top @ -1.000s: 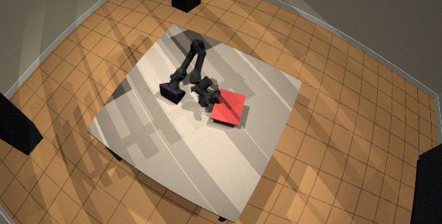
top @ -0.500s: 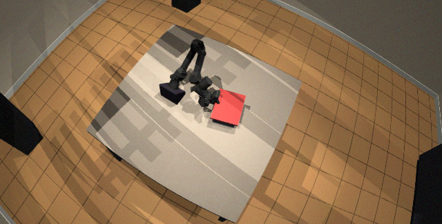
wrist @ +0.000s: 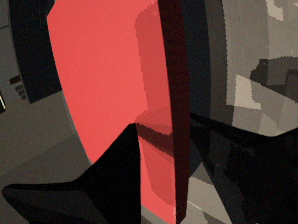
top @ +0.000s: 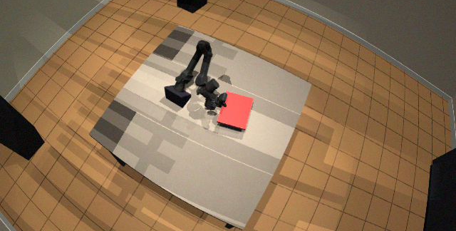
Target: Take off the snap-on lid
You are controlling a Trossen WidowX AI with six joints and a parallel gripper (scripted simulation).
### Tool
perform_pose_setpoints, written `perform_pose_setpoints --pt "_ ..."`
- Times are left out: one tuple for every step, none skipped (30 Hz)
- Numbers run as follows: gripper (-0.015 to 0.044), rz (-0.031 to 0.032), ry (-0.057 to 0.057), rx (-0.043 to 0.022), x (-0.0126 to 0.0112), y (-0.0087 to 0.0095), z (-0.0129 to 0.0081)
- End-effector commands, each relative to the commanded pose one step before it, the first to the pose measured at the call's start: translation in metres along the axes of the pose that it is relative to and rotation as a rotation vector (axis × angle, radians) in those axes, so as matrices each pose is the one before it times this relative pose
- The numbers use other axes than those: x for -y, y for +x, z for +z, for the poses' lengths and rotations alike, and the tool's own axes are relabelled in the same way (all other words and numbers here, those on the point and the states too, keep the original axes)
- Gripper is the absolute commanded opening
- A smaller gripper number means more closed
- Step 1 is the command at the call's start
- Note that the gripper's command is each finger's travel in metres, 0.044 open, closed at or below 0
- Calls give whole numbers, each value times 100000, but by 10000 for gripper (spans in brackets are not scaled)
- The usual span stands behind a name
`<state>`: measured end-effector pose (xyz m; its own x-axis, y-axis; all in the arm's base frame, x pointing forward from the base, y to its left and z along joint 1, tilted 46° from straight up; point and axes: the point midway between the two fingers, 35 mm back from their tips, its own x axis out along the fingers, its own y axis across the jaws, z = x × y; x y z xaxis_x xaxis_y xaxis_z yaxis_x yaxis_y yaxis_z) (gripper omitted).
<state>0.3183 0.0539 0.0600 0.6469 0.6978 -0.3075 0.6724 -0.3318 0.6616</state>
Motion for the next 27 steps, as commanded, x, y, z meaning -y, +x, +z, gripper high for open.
perform_pose_setpoints --pt "0 740 -229 -62 -318 -282 22" --pt "0 -1 0 1 -9 -21 0" --pt "0 -1 0 1 -7 -22 0" --pt "0 -1 0 1 -7 -23 0" --pt "0 -1 0 1 -8 -22 -1" --pt "0 -1 0 1 -11 -19 0" --pt "0 -1 0 1 -11 -18 0" --pt "0 -1 -1 1 -12 -17 0" --pt "0 -1 -1 1 -13 -16 0" --pt "0 0 -1 1 -13 -16 0" --pt "0 0 -1 1 -13 -15 0" --pt "0 0 -1 1 -14 -15 0" --pt "0 0 -1 1 -14 -15 0" --pt "0 0 -1 1 -14 -15 0" --pt "0 0 -1 1 -14 -15 0" --pt "0 0 -1 1 -14 -15 0" --pt "0 0 -1 1 -14 -15 0" --pt "0 0 -1 1 -14 -15 0" --pt "0 0 -1 1 -14 -15 0" --pt "0 0 -1 1 -14 -15 0" --pt "0 0 -1 1 -14 -15 0" --pt "0 0 -1 1 -13 -15 0" --pt "0 0 -1 1 -13 -16 0" --pt "0 0 -1 1 -13 -16 0" --pt "0 0 -1 1 -13 -16 0" --pt "0 0 -1 1 -13 -16 0" --pt "0 -1 -1 1 -13 -16 0"
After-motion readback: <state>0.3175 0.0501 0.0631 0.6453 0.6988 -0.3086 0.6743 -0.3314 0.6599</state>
